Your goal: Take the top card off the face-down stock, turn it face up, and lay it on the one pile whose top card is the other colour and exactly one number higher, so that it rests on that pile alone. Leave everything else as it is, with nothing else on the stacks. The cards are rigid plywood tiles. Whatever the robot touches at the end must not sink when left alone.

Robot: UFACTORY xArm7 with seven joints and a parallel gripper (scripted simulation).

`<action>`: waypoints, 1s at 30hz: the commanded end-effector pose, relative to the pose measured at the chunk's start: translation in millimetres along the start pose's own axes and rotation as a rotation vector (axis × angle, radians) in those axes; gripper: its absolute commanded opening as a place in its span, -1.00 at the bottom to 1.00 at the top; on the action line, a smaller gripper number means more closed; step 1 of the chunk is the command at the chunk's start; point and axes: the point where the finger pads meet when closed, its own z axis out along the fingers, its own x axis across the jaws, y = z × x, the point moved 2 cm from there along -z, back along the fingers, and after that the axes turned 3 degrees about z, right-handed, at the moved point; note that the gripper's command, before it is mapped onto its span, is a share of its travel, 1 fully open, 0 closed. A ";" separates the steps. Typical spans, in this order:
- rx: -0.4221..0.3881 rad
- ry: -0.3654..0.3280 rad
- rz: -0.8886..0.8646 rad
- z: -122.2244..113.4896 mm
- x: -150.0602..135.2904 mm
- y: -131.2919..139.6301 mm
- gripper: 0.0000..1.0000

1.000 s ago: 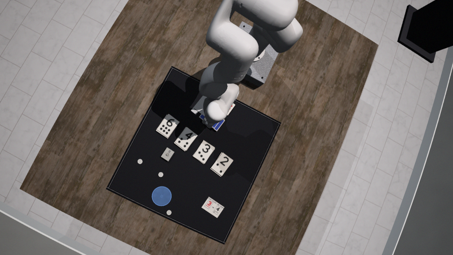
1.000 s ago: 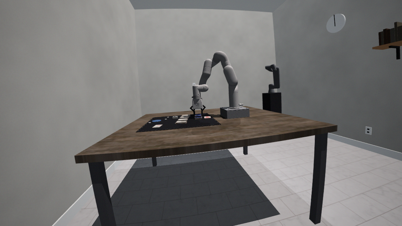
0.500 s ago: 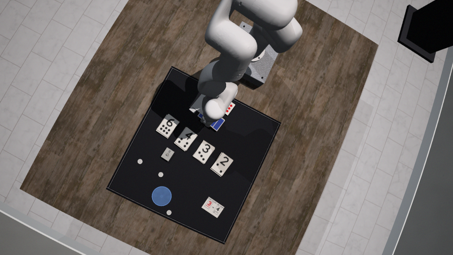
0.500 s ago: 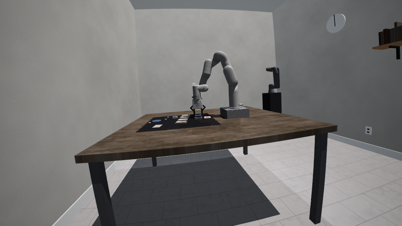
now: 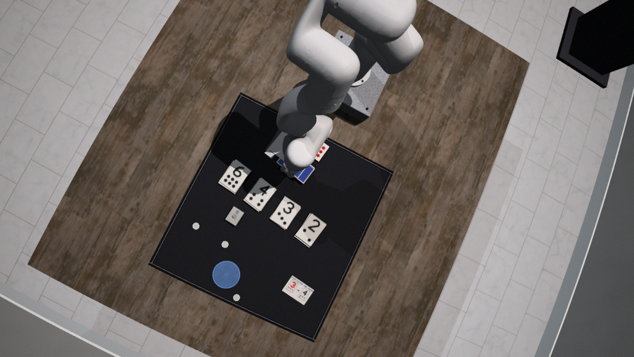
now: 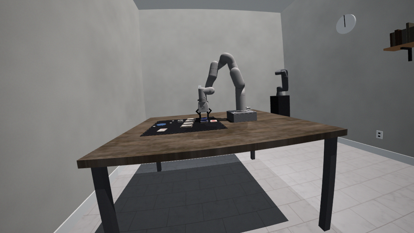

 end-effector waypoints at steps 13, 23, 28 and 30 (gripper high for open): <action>0.000 -0.004 0.000 5.0 -1.4 0.0 0.48; 0.000 -0.004 0.000 5.0 -1.4 0.0 0.48; 0.000 -0.004 0.000 5.2 -1.4 0.0 0.48; 0.000 -0.004 0.000 6.1 -1.4 0.0 0.48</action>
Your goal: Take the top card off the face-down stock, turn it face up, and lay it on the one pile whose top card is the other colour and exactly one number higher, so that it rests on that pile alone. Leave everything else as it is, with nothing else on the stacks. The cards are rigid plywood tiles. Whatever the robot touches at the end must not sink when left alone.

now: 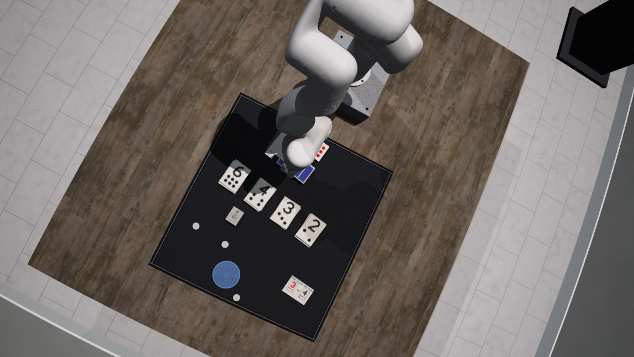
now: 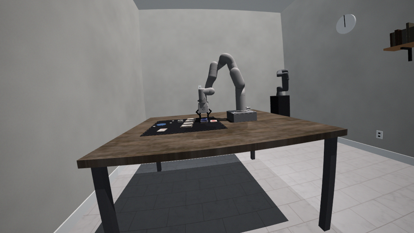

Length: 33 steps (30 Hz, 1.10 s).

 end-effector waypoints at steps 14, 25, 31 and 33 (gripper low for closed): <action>0.000 -0.003 0.000 4.4 -1.3 0.1 0.48; 0.000 -0.003 0.000 4.4 -1.3 0.1 0.48; 0.000 -0.003 0.000 4.4 -1.3 0.1 0.73; 0.000 -0.003 0.000 4.4 -1.3 0.1 0.73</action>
